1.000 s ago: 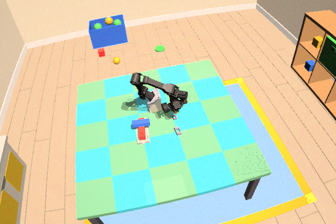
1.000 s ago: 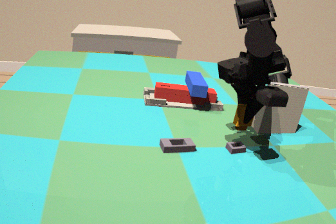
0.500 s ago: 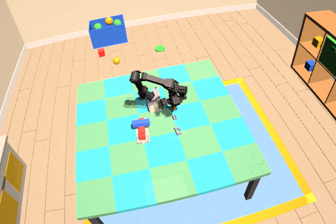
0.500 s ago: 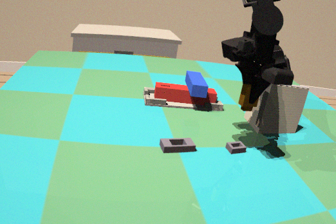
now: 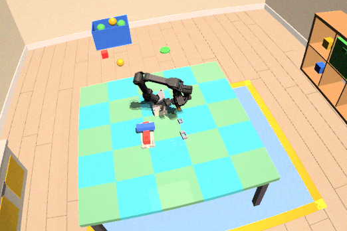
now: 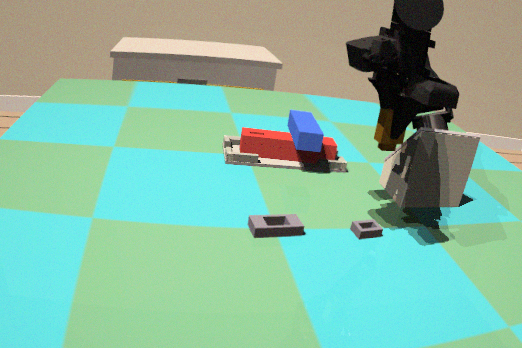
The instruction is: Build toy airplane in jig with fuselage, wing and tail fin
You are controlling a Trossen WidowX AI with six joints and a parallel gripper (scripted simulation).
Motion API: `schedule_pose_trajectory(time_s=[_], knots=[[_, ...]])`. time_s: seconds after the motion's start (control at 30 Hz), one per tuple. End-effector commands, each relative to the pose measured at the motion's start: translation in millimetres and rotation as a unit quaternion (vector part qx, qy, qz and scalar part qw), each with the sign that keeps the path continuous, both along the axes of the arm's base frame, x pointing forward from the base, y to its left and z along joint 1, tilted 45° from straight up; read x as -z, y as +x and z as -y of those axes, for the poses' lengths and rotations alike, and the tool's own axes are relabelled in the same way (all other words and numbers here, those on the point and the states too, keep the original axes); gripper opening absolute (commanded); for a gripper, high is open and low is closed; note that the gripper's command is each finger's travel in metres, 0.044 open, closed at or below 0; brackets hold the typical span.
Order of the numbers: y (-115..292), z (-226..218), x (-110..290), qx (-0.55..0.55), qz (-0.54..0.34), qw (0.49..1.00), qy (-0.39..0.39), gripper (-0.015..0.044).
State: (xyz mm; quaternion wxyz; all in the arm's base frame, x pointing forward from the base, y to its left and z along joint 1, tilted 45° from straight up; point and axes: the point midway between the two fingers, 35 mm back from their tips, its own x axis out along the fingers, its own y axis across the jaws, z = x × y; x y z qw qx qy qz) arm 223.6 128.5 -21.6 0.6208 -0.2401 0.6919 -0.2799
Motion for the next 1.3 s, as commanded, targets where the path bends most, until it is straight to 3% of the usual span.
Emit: schedule_pose_trajectory(time_s=[0.0, 1.27], knots=[[6, 4, -5, 0.006, 0.005, 1.0, 0.004, 0.0], [64, 77, -51, 0.045, 0.053, 0.997, 0.026, 0.0]])
